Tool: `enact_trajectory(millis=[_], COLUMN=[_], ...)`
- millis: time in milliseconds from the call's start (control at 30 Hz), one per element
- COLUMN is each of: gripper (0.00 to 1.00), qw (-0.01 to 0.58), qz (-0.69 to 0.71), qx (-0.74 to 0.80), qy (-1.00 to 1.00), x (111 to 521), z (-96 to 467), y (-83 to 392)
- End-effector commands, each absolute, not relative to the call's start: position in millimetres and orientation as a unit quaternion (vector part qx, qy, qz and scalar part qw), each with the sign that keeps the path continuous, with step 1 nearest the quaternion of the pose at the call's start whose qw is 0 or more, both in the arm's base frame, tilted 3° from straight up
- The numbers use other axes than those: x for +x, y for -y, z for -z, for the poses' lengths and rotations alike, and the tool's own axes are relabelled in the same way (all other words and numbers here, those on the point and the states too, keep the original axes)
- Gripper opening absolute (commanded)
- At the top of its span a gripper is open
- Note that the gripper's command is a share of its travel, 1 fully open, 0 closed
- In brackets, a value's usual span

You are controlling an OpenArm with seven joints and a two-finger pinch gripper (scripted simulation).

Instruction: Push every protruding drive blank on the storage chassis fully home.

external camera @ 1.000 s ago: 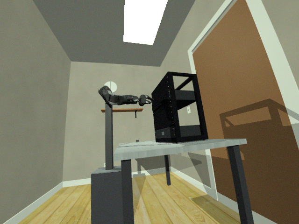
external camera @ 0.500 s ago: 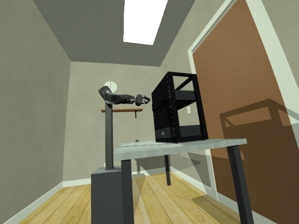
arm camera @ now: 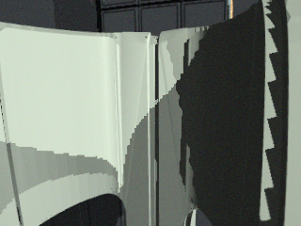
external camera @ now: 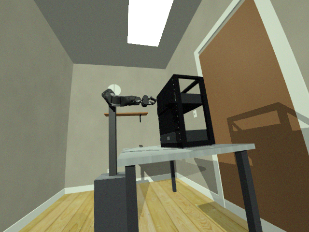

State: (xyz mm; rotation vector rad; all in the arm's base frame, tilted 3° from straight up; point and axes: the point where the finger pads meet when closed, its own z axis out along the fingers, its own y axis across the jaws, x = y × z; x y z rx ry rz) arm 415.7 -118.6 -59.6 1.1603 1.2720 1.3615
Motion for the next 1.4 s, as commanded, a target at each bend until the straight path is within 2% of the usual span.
enact_trajectory(millis=[0,267,1367], gripper=[0.0,0.0,0.0], qw=[0.455,0.454,0.454], qz=[-0.553,-0.553,-0.554], qx=[0.466,0.466,0.465], qy=[-0.52,-0.521,-0.521], x=[422.1,464.2,464.1], z=[59.0,58.1,55.9], y=[115.6,109.1,104.3])
